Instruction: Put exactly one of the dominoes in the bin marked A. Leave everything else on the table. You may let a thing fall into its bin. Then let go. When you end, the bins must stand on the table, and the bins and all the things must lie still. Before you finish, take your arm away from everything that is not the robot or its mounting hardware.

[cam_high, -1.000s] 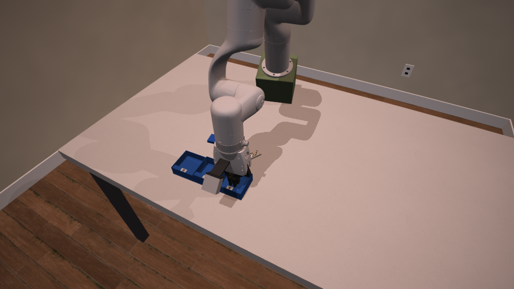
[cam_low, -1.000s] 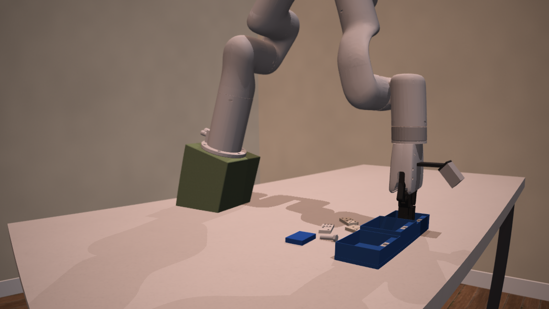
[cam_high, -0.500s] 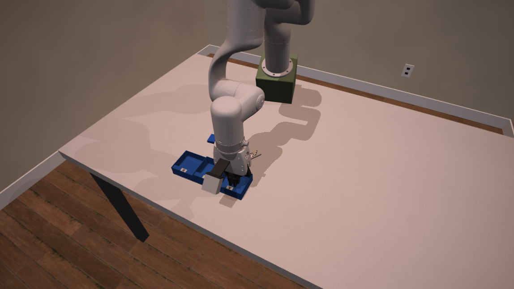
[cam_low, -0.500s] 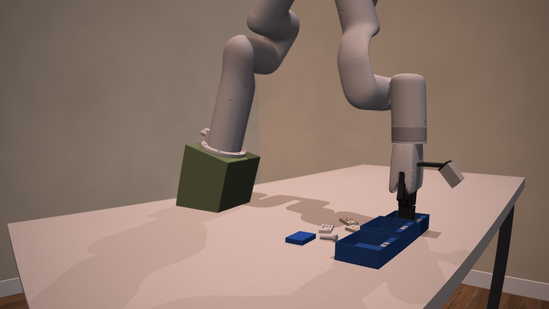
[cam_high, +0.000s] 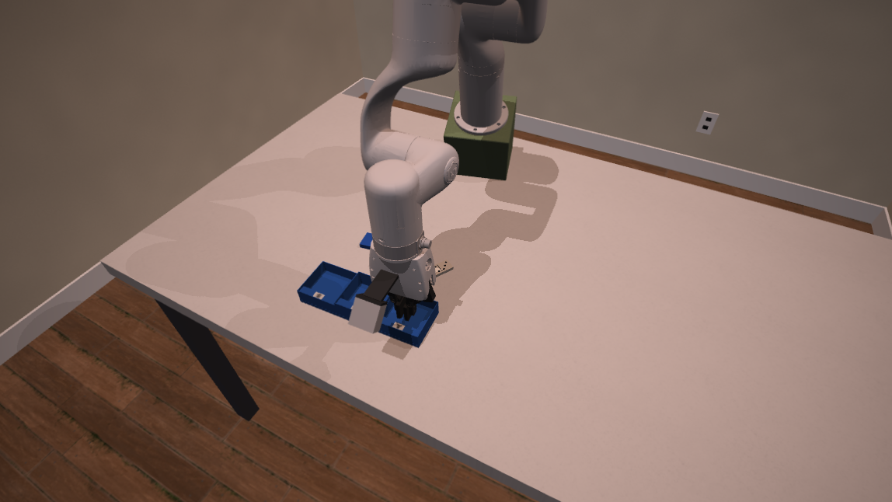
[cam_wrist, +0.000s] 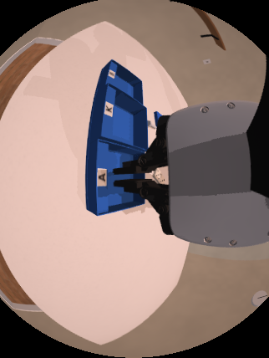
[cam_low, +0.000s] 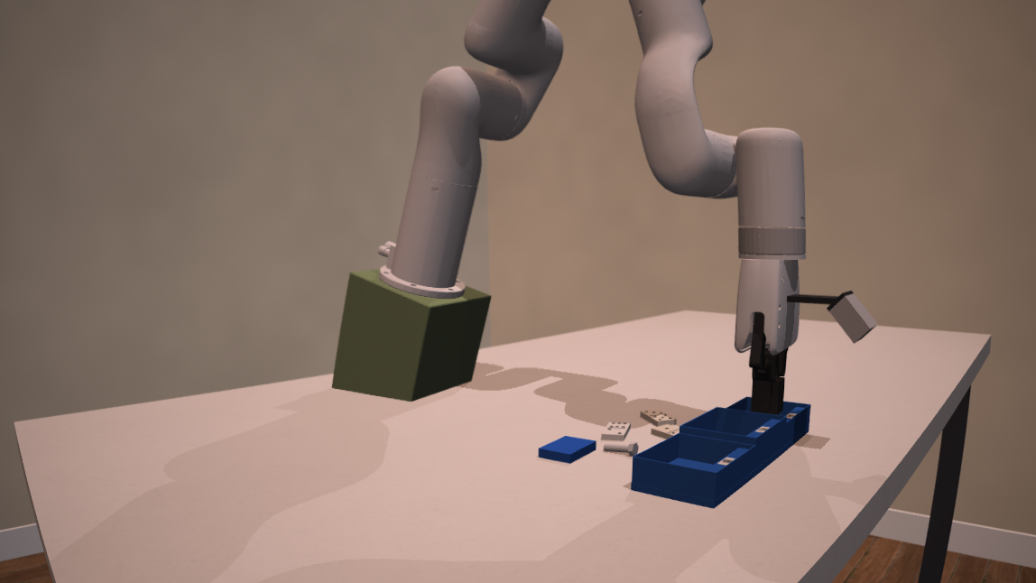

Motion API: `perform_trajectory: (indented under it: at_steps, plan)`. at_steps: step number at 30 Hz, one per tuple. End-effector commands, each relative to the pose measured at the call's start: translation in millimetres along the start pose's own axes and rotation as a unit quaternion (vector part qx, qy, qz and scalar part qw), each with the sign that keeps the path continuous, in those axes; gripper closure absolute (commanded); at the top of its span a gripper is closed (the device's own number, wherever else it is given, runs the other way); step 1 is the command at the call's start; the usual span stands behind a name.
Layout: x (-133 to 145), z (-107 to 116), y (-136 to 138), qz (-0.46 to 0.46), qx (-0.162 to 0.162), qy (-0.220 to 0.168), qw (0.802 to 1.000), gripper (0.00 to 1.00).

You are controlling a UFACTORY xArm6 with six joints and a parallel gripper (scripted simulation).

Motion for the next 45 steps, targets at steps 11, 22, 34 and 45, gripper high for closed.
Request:
perform_trajectory:
  at_steps: [11,22,34,45]
  plan:
    - [-1.3,15.9,0.0,0.0,0.0,0.002,1.0,0.93]
    - [-1.3,41.6,0.0,0.0,0.0,0.002,1.0,0.93]
    - [-1.3,133.5,0.0,0.0,0.0,0.002,1.0,0.93]
    - [-1.3,173.5,0.0,0.0,0.0,0.002,1.0,0.93]
Point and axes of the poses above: the point where the finger pads meet when closed, its own z axis back along the fingers, its own y axis across the jaws, x = y × z, the point moved 3 cm from there along z, back along the fingers, and after that the axes turned 4 degrees about z, right-handed, at the moved point
